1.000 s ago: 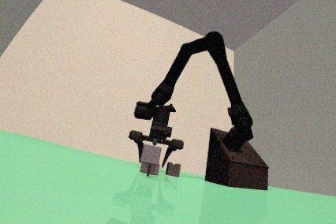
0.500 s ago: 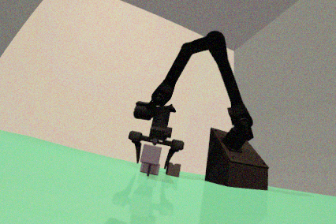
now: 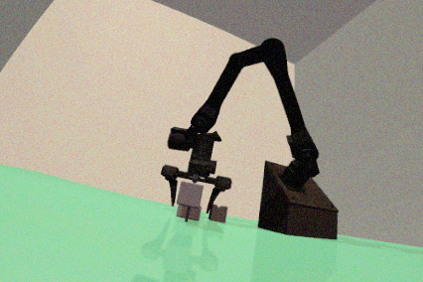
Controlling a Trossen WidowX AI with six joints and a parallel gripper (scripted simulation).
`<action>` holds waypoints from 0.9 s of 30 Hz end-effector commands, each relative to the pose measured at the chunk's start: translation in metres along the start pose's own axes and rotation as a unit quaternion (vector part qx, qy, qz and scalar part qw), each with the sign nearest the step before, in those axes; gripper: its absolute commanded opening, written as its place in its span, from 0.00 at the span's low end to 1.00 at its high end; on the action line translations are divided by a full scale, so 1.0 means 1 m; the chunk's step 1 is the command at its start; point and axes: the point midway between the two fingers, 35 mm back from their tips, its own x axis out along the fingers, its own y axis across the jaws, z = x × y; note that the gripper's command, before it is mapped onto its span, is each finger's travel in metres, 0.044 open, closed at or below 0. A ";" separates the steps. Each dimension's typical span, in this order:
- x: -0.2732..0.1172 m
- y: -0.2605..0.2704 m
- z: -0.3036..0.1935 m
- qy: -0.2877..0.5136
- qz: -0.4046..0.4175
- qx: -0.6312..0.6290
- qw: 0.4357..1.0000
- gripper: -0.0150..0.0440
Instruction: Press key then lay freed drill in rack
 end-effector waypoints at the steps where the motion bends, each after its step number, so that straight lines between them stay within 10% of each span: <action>1: 0.001 0.000 0.003 -0.002 0.000 0.000 1.000 1.00; 6: 0.002 0.000 0.005 -0.002 0.001 0.000 1.000 1.00; 22: 0.001 0.000 0.002 0.000 0.000 0.000 1.000 0.29; 27: 0.001 0.000 0.002 0.000 0.000 0.000 1.000 0.25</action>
